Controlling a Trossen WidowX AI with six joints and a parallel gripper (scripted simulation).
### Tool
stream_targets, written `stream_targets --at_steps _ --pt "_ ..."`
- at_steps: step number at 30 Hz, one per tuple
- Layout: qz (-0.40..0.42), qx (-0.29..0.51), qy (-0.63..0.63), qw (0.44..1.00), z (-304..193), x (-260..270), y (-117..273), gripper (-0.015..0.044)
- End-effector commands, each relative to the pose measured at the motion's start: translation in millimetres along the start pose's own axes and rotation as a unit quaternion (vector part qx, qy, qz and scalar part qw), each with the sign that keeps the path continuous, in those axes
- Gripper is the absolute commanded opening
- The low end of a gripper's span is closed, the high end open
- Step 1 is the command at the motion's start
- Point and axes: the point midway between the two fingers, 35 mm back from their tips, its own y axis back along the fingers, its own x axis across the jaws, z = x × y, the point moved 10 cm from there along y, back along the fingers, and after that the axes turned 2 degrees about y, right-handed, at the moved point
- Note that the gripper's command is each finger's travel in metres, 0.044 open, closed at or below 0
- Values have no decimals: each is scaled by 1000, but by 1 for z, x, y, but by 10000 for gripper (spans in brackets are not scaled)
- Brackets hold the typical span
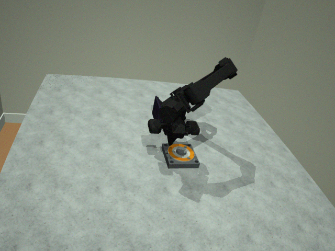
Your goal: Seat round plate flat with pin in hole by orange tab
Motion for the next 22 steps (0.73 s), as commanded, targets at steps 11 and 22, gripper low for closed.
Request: stream_targets --at_steps 11,22 --pt "-3 -5 0 1000 0 0 26 0" --pt "-3 -5 0 1000 0 0 26 0"
